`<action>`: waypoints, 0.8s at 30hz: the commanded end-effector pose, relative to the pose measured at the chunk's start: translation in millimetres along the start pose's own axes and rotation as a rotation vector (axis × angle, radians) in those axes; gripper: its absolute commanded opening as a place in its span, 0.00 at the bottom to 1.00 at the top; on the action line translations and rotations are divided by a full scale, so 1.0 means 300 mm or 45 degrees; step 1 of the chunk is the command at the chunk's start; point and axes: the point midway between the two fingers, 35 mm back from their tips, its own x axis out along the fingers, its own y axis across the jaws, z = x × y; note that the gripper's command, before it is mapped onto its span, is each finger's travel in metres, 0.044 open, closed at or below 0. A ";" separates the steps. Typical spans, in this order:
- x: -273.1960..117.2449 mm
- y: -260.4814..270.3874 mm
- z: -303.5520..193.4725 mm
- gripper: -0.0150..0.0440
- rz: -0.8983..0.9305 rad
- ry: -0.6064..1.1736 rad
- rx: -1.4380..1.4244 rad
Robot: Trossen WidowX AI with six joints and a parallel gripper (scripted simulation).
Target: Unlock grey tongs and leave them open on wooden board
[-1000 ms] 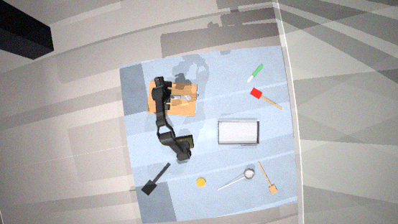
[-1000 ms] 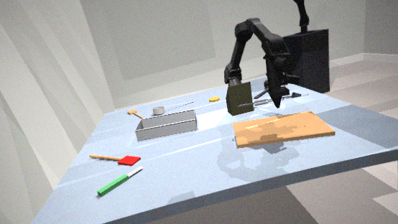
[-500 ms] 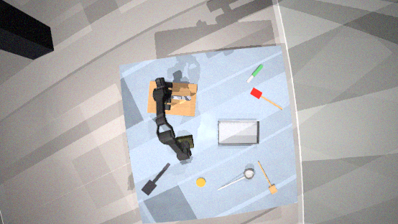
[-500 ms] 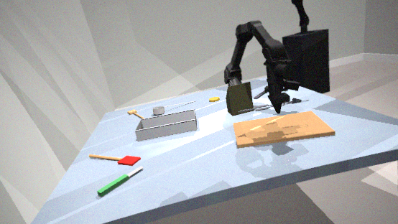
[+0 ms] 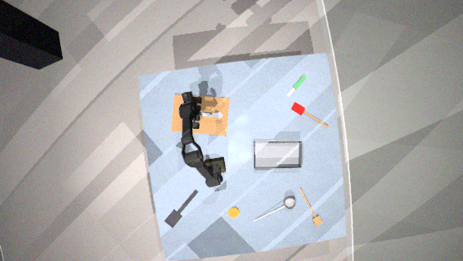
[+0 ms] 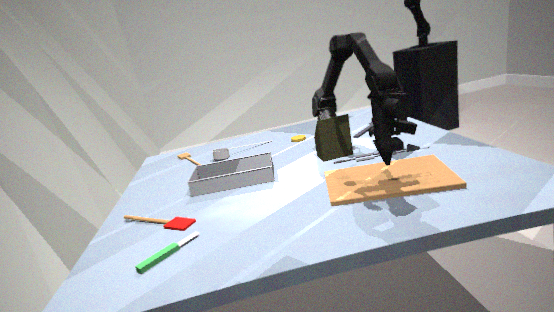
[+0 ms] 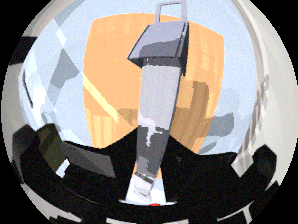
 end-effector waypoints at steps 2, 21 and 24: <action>0.028 0.004 0.000 0.00 -0.001 -0.005 0.004; 0.027 0.006 -0.003 0.62 0.003 0.001 0.000; 0.027 0.006 -0.003 0.76 0.003 0.001 0.000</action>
